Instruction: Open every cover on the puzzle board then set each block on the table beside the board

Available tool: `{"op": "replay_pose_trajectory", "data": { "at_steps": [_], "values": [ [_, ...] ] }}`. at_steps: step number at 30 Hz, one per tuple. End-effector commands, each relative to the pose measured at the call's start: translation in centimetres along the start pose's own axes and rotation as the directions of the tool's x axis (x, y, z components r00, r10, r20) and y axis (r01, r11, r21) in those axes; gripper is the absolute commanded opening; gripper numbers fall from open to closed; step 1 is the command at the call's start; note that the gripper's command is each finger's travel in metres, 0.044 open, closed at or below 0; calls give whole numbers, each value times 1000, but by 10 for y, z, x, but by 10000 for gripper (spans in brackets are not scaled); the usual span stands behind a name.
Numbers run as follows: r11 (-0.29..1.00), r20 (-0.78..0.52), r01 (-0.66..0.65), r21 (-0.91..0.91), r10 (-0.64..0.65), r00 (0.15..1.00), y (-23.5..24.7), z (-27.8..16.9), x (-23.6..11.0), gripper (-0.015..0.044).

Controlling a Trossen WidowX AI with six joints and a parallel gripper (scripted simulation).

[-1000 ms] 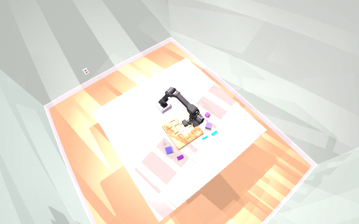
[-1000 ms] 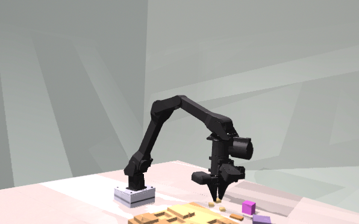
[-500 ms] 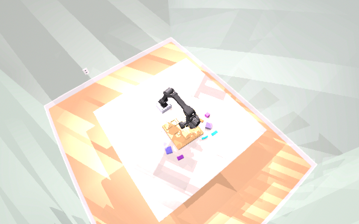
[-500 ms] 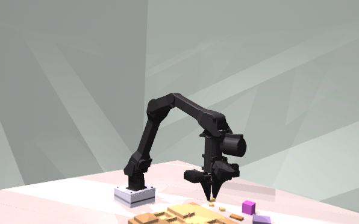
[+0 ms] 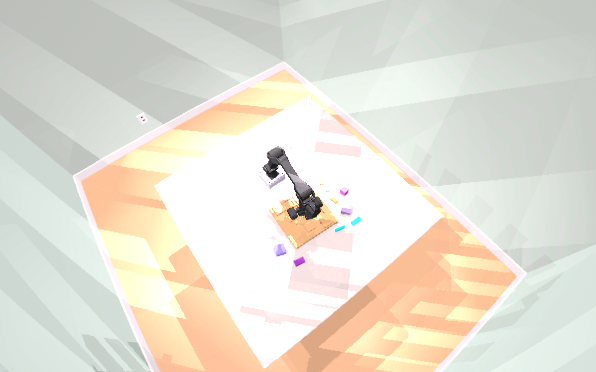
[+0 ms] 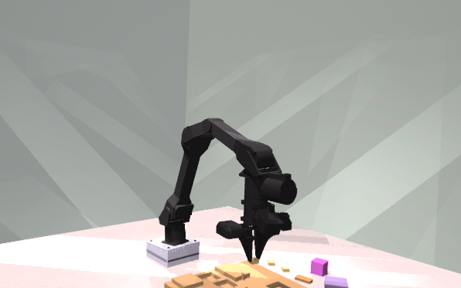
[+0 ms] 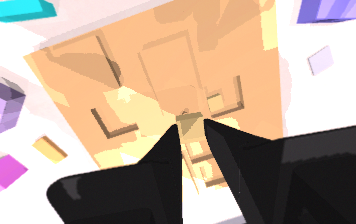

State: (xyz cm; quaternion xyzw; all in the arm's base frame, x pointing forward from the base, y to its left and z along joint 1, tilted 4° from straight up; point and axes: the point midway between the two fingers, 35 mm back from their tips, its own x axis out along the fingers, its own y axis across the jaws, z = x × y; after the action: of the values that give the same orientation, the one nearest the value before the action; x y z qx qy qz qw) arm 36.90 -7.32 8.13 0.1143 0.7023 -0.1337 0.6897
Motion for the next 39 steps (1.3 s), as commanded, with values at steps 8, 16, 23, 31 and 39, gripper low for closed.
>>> {"op": "replay_pose_trajectory", "data": {
  "at_steps": [8, 16, 23, 31, 39],
  "values": [
    [1000, -6, 7, -4, -7, 1000, -44, -3, 2, 80],
    [1000, -6, 10, -4, -10, 1000, -76, -7, 1, 80],
    [1000, -7, 12, -4, -12, 1000, -103, -12, 1, 80],
    [1000, -8, 15, -3, -15, 1000, -133, -21, 1, 80],
    [1000, -9, 18, -3, -18, 1000, -163, -33, 0, 80]
  ]
}}
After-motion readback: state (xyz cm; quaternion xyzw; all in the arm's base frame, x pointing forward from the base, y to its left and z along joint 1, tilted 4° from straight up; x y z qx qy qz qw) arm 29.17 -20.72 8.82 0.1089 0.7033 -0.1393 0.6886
